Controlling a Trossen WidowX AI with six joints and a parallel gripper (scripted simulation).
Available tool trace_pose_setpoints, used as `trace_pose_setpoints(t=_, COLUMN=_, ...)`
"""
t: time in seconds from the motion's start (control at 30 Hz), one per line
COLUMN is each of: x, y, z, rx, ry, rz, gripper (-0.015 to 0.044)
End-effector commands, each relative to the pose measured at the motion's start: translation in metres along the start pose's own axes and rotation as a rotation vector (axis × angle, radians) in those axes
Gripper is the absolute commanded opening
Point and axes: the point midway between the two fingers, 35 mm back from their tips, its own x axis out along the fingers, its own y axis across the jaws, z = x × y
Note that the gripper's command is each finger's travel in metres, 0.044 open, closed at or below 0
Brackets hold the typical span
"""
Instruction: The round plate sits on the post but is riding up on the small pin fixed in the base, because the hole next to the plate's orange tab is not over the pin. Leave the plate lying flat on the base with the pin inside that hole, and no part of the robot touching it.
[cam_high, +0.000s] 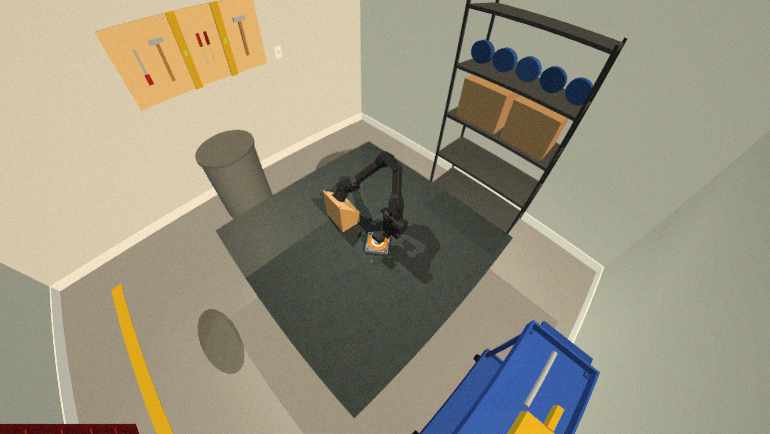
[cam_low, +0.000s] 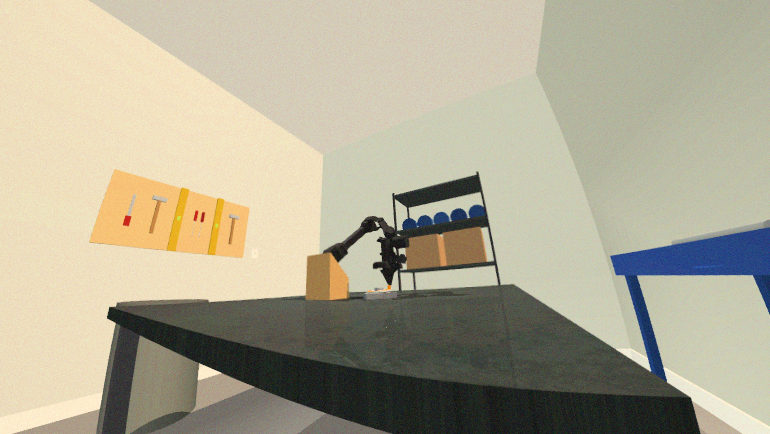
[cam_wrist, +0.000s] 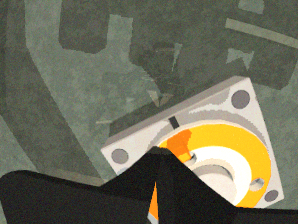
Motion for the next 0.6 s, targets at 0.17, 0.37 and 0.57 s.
trace_pose_setpoints(t=0.17, x=0.000, y=-0.005, z=0.002, rx=0.008, ry=0.012, rz=-0.005, gripper=0.0000)
trace_pose_setpoints(t=0.37, x=-0.031, y=-0.004, z=0.002, rx=0.008, ry=0.012, rz=-0.006, gripper=0.0000)
trace_pose_setpoints(t=0.57, x=-0.035, y=-0.008, z=0.001, rx=0.019, ry=0.014, rz=-0.003, gripper=0.0000)
